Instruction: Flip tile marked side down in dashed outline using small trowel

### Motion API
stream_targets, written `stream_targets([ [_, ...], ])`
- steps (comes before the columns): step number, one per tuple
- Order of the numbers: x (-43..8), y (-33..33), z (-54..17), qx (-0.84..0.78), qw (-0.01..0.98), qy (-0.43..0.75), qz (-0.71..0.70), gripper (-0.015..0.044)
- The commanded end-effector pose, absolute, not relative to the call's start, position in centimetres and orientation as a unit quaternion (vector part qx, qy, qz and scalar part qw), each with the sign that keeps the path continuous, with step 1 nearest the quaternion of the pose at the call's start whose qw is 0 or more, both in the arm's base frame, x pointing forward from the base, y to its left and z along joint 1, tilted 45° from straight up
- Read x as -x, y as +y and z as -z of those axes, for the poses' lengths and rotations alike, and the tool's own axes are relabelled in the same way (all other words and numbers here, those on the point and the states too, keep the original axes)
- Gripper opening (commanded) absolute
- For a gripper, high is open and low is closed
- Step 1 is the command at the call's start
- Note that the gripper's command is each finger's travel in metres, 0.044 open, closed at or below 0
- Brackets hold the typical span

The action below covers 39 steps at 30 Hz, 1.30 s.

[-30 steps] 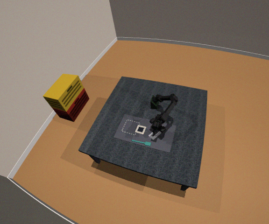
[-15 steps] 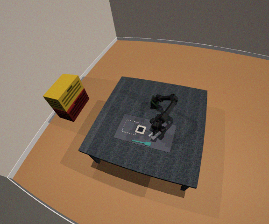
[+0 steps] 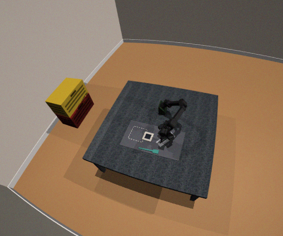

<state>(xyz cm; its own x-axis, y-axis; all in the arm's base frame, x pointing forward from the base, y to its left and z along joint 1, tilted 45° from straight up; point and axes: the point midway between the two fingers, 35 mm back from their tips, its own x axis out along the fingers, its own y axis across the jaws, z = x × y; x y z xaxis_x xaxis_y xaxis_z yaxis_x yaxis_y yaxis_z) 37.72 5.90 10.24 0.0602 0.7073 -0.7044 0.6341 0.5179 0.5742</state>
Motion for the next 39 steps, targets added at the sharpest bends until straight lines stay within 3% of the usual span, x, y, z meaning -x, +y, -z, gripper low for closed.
stream_targets([
  [1,-37.70,5.93,-10.28,-0.521,0.509,0.685,0.005,0.0130],
  [33,-37.70,5.92,-10.28,-0.696,0.212,0.606,0.320,0.0130],
  [39,-37.70,5.92,-10.28,-0.699,0.205,0.603,0.326,0.0130],
])
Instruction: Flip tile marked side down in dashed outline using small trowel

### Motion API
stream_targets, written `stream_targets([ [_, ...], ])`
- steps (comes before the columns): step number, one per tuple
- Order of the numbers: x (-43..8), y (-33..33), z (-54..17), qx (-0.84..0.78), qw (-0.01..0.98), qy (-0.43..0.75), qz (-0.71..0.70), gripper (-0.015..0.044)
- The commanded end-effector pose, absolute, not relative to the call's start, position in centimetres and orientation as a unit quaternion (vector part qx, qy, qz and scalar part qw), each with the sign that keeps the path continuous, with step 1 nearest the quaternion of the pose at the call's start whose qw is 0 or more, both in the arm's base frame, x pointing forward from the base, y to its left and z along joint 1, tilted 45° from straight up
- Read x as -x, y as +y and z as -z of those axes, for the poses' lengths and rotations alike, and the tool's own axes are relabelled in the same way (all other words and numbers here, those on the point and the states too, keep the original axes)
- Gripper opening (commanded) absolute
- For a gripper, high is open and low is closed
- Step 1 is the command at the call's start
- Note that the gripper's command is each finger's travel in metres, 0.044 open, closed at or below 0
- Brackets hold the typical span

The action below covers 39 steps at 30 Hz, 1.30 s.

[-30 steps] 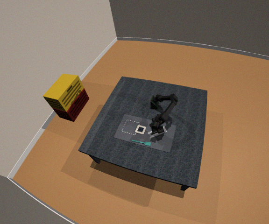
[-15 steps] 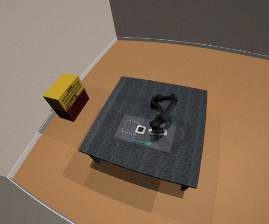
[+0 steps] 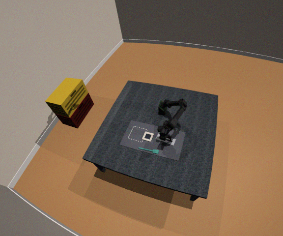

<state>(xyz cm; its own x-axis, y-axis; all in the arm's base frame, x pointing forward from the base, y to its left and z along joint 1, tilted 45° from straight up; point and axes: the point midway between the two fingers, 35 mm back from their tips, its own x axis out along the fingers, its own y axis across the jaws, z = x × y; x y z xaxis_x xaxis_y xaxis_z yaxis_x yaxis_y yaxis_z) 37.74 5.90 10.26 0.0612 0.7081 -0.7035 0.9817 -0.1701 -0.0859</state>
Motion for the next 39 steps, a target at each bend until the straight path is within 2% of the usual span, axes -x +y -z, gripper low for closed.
stream_targets([
  [1,-37.7,5.9,-10.3,-0.699,0.205,0.603,0.326,0.0130],
  [6,-37.7,5.9,-10.3,-0.699,0.205,0.603,0.326,0.0261],
  [7,-37.7,5.9,-10.3,-0.699,0.205,0.603,0.326,0.0270],
  [25,-37.7,5.9,-10.3,-0.699,0.205,0.603,0.326,0.0270],
  [30,-37.5,2.9,-13.2,-0.700,0.199,0.600,0.333,0.0270],
  [39,-37.4,2.8,-13.3,-0.700,0.199,0.600,0.333,0.0270],
])
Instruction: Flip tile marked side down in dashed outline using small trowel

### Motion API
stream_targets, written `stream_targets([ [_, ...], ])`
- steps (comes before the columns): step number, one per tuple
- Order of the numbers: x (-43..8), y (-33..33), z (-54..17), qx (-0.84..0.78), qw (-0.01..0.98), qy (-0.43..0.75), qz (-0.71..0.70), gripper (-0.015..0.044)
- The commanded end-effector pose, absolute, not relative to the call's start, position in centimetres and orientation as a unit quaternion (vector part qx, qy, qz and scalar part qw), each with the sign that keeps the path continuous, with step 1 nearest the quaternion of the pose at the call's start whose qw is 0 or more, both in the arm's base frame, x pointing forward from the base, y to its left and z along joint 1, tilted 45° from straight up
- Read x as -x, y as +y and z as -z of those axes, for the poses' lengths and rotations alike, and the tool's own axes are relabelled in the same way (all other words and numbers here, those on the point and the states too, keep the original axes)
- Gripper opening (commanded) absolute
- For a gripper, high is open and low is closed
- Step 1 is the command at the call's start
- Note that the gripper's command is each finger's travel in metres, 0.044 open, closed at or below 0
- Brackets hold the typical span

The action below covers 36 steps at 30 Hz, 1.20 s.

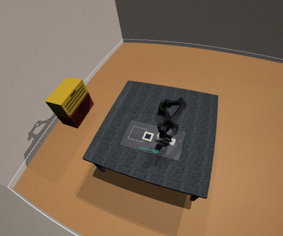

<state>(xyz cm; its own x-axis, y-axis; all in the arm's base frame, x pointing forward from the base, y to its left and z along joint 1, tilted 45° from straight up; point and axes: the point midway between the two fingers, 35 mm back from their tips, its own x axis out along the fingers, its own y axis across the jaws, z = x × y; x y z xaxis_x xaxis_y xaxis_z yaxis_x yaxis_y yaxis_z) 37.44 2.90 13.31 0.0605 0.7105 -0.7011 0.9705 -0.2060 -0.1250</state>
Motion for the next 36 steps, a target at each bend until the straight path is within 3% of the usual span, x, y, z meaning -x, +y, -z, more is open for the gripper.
stream_targets([
  [1,-37.5,2.9,-13.2,-0.700,0.199,0.600,0.332,0.0270],
  [29,-37.8,5.9,-10.3,-0.695,0.217,0.608,0.316,0.0270],
  [34,-37.8,5.9,-10.3,-0.695,0.217,0.608,0.316,0.0139],
  [36,-37.8,5.9,-10.3,-0.695,0.217,0.608,0.316,0.0130],
])
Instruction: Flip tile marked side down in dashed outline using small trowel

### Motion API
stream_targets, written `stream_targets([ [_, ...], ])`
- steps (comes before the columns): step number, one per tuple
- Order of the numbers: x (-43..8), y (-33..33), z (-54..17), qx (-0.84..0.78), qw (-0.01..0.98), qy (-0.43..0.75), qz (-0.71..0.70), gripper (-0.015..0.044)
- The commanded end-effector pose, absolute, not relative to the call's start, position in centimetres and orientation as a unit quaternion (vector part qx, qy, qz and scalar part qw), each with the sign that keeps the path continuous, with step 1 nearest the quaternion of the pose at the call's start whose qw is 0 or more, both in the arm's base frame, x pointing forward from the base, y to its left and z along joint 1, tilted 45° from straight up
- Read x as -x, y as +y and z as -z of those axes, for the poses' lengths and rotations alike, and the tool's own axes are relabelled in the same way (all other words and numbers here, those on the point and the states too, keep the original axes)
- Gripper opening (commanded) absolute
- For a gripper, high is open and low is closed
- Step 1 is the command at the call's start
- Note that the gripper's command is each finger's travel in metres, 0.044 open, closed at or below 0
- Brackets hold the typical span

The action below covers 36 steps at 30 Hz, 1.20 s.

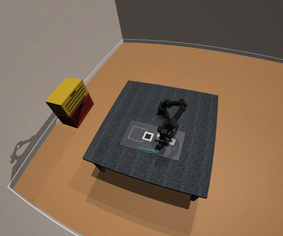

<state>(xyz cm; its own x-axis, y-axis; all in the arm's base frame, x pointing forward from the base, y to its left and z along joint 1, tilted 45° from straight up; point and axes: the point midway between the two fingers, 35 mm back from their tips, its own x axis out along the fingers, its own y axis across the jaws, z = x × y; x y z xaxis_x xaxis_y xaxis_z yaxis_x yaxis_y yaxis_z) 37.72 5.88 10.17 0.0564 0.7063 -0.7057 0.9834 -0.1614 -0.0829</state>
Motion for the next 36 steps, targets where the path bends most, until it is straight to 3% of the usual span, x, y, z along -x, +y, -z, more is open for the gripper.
stream_targets([
  [1,-37.76,5.92,-10.27,-0.695,0.217,0.608,0.316,0.0130],
  [21,-37.76,5.92,-10.27,-0.696,0.215,0.608,0.317,0.0130],
  [36,-37.76,5.92,-10.27,-0.717,0.126,0.563,0.391,0.0130],
])
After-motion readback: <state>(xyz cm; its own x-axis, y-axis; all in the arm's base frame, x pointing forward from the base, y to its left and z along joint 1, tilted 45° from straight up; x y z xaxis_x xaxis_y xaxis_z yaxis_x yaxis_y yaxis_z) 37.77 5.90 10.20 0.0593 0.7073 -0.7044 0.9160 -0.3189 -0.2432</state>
